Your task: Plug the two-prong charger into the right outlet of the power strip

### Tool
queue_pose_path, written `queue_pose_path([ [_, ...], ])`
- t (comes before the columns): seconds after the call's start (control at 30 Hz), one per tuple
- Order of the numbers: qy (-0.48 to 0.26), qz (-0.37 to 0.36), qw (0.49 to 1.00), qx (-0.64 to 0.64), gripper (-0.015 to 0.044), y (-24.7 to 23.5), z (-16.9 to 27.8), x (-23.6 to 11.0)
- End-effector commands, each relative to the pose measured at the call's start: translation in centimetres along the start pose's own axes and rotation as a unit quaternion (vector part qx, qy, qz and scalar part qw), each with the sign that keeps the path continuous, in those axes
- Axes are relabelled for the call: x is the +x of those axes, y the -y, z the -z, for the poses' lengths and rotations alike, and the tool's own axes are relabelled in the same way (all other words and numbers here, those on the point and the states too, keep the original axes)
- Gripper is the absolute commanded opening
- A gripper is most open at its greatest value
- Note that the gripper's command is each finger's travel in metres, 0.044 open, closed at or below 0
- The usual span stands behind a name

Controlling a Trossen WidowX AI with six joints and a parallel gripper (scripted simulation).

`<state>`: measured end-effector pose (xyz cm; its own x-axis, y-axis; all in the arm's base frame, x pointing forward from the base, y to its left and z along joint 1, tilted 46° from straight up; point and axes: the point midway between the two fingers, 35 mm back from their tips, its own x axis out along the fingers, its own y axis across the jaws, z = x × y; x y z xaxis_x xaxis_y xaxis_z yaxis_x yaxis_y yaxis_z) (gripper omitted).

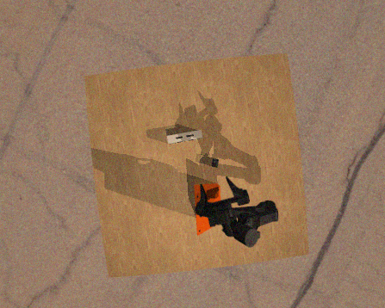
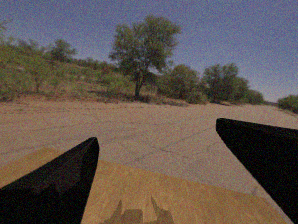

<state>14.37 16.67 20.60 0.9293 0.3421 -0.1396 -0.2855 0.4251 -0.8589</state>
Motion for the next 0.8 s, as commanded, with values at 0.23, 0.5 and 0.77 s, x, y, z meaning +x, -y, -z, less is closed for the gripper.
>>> queue_pose_path([
  [0.23, -0.063, -0.001, 0.998, -0.014, 0.0440, -0.3, 1.6, 2.0],
  [0.5, -0.112, 0.000, 0.994, -0.010, 0.0440, -0.3, 3.0, 3.3],
  [0.77, -0.155, -0.004, 0.988, -0.009, 0.0440, -0.1, 4.2, 4.7],
])
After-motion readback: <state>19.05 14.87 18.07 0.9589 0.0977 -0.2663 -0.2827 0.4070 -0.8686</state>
